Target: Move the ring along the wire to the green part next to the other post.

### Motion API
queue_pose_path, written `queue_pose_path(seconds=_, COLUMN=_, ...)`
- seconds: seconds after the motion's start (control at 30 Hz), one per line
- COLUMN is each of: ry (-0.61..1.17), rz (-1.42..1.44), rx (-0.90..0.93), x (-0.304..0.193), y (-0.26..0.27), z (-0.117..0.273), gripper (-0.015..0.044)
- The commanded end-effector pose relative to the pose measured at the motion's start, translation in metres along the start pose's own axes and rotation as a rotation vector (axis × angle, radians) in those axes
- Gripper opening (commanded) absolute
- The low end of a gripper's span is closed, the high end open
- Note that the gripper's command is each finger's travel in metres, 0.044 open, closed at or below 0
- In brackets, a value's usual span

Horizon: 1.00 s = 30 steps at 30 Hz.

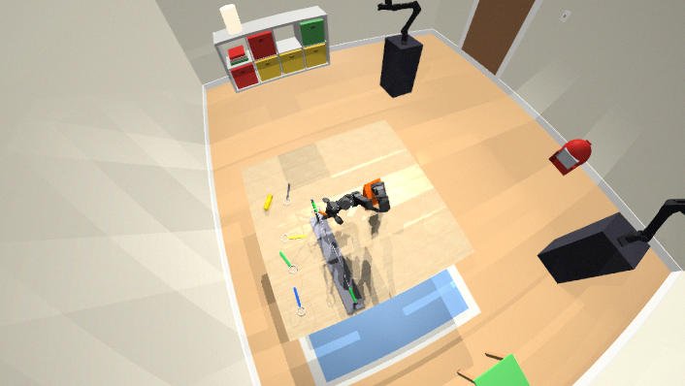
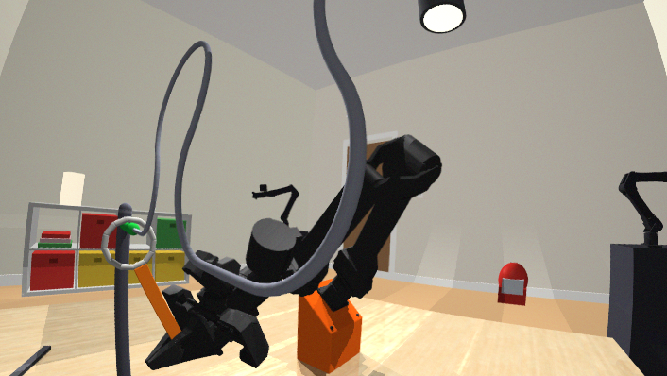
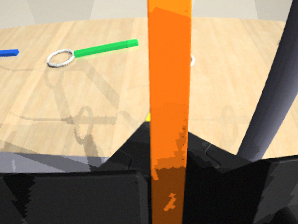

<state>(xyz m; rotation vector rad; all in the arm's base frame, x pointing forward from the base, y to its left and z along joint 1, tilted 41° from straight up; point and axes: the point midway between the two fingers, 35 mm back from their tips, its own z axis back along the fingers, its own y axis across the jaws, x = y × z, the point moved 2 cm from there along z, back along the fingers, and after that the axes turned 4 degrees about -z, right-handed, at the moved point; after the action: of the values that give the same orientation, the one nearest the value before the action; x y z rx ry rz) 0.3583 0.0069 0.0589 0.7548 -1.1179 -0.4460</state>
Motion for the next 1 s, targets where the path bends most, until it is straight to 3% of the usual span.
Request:
queue_pose_path(seconds=0.0, ry=0.0, rz=-0.003, rx=-0.001, x=0.0, y=0.0, z=0.0, gripper=-0.015)
queue_pose_path(seconds=0.1, ry=0.0, rz=-0.003, rx=-0.001, x=0.0, y=0.0, z=0.0, gripper=-0.015)
queue_pose_path(seconds=0.5, ry=0.0, rz=0.0, rx=0.0, x=0.0, y=0.0, z=0.002, gripper=0.016)
queue_pose_path(seconds=0.97, ry=0.001, rz=-0.003, rx=-0.003, x=-0.001, y=-0.001, z=0.049, gripper=0.016)
